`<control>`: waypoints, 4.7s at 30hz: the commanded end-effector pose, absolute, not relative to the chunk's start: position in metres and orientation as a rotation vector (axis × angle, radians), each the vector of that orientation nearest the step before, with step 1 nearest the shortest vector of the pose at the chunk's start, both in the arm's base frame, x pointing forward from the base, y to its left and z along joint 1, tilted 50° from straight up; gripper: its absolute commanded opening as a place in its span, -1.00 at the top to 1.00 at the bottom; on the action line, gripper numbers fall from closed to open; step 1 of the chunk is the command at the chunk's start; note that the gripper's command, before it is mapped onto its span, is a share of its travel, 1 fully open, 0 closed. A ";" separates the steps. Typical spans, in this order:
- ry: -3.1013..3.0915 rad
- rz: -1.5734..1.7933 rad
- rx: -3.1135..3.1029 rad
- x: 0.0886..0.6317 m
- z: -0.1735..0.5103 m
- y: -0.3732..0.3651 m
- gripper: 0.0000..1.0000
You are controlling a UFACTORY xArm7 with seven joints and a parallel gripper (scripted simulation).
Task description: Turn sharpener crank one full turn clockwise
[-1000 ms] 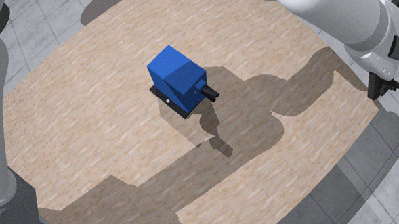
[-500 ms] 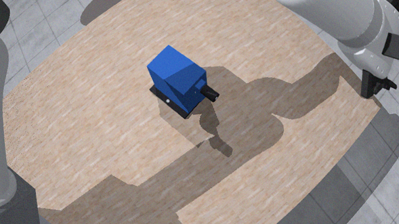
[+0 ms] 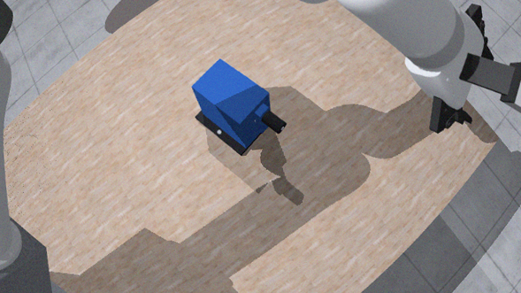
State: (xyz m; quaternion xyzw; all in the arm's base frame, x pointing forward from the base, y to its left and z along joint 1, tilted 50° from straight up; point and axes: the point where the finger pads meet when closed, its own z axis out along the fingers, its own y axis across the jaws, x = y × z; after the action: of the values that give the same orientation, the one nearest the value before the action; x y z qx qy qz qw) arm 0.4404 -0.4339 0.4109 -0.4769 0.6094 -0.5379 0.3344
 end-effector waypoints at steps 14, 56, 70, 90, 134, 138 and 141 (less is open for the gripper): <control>1.598 -1.245 -1.357 0.441 0.383 -0.391 -1.00; 1.594 -0.958 -1.521 0.436 0.334 -0.312 -1.00; 1.595 -0.776 -1.599 0.422 0.305 -0.263 -1.00; 1.598 -0.530 -1.679 0.394 0.272 -0.200 -1.00; 1.598 -0.510 -1.684 0.392 0.269 -0.196 1.00; 1.598 -0.510 -1.684 0.392 0.269 -0.196 1.00; 1.598 -0.510 -1.684 0.392 0.269 -0.196 1.00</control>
State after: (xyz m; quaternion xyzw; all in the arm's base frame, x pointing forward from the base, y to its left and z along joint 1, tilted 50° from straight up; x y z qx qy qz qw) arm 0.3916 -0.1944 0.2680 -0.6582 0.6236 -0.1976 0.3727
